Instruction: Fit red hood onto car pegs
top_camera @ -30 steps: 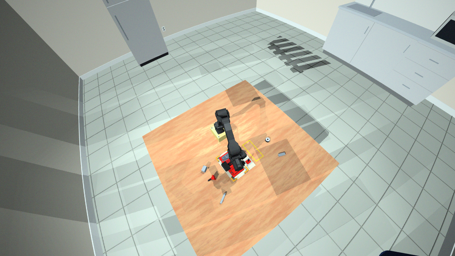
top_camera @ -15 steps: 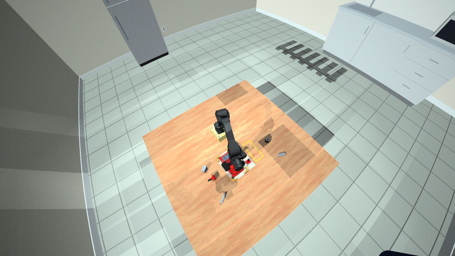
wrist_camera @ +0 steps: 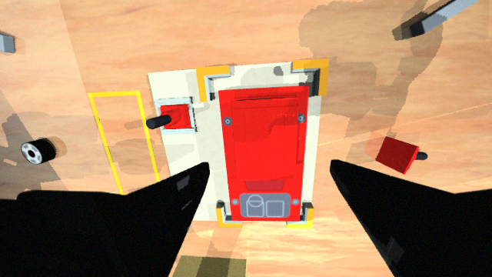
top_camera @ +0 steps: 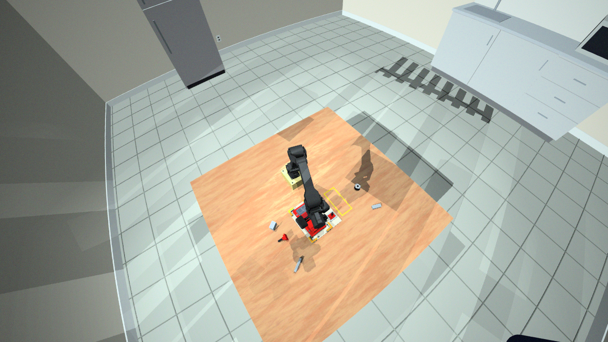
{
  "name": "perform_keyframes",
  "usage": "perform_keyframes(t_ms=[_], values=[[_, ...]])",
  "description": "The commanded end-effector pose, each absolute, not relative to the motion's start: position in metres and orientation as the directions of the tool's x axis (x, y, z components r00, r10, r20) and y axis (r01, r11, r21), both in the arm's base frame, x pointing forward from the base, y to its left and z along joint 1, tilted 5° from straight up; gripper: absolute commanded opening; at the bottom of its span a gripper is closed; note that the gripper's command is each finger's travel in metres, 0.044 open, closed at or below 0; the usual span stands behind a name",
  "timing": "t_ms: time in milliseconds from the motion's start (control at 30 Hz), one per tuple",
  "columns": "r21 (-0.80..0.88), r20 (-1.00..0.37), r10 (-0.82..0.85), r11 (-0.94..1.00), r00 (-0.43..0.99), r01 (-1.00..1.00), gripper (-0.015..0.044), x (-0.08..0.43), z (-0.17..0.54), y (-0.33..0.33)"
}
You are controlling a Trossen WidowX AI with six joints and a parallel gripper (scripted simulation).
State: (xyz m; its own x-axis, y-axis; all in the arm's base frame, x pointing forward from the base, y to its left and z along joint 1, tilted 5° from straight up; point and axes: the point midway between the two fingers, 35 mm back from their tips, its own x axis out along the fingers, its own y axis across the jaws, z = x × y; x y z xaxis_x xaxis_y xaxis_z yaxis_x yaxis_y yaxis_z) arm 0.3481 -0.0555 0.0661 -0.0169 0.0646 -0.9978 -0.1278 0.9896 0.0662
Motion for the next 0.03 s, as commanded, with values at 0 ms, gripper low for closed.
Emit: perform_keyframes(t_ms=[0], values=[[0.064, -0.998, 0.062, 0.989, -0.019, -0.131, 0.0440, 0.3476, 0.0664, -0.0561]])
